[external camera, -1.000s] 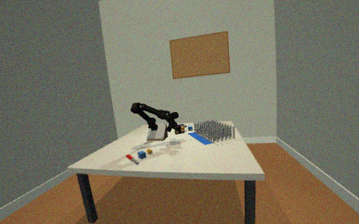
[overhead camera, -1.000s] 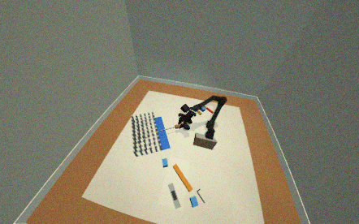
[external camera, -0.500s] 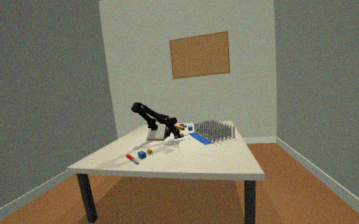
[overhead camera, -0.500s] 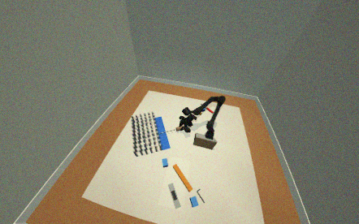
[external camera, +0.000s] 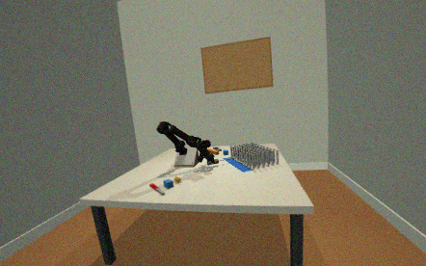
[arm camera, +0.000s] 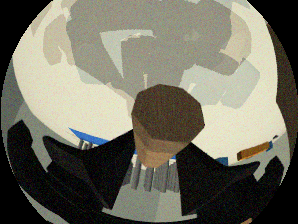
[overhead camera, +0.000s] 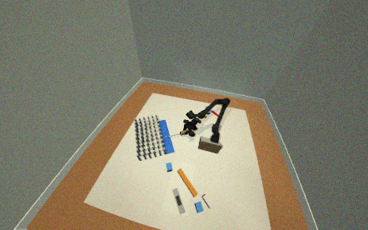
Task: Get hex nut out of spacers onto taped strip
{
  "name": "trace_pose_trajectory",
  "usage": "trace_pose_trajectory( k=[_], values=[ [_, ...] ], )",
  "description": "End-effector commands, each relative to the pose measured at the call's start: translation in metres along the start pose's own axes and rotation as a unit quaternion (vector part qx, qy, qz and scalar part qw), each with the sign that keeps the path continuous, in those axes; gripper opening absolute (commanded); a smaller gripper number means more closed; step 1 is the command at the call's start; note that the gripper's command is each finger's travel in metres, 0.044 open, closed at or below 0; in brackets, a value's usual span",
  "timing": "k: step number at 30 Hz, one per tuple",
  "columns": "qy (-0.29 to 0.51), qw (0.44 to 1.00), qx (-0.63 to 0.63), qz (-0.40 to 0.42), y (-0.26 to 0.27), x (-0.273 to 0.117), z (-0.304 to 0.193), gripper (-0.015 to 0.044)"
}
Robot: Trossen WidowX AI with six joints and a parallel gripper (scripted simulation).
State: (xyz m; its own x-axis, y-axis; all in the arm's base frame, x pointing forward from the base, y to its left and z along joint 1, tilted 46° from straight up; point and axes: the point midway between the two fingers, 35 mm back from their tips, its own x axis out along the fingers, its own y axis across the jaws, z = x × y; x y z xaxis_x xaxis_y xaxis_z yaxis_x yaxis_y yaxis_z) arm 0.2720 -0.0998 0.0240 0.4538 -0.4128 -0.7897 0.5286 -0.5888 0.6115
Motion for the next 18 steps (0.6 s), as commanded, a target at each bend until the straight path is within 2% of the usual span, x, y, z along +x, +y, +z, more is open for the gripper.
trace_pose_trajectory(
  k=[1, 18],
  values=[
    [0.005, 1.0, 0.002, 0.003, 0.0023, 0.0004, -0.005, 0.0],
    [0.005, 1.0, 0.003, 0.004, 0.0034, 0.0051, -0.0119, 0.0]
  ],
)
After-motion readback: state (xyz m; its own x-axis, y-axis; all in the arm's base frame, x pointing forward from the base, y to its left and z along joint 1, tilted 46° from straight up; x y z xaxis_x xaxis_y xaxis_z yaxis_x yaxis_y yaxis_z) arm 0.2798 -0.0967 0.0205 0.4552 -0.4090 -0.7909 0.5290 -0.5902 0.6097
